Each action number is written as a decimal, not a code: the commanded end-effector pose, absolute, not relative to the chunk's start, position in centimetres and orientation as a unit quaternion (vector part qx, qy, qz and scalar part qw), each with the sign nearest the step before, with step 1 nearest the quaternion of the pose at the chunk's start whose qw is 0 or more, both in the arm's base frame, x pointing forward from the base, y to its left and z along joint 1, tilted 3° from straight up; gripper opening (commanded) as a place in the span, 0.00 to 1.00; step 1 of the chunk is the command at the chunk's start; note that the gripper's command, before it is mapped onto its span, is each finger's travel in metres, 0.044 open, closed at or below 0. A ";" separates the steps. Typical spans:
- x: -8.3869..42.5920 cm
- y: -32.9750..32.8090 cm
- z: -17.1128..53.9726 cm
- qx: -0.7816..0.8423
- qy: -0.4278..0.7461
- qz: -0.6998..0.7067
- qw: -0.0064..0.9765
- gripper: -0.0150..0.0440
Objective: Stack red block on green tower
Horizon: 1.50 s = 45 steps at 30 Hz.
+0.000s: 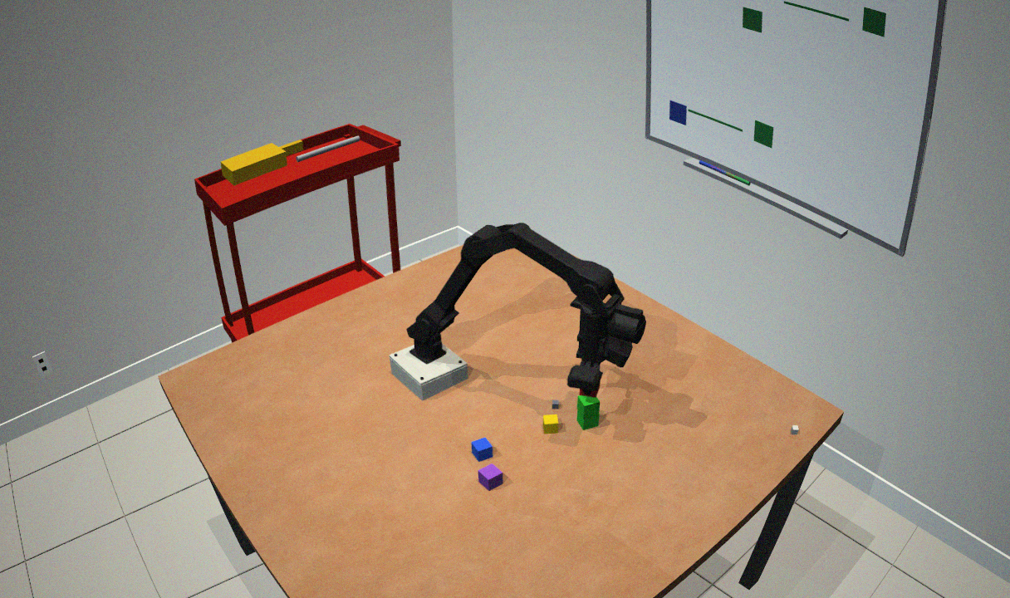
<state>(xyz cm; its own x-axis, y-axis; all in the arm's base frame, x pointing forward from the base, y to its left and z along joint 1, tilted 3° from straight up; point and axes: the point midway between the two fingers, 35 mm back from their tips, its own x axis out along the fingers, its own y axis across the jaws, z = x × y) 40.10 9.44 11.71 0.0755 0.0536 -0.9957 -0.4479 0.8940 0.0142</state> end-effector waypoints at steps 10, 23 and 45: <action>40.1 9.6 9.6 -0.150 0.659 0.172 0.717 0.25; 40.2 9.6 9.4 -0.150 0.659 0.172 0.717 0.25; 40.1 9.6 9.5 -0.150 0.659 0.175 0.716 0.79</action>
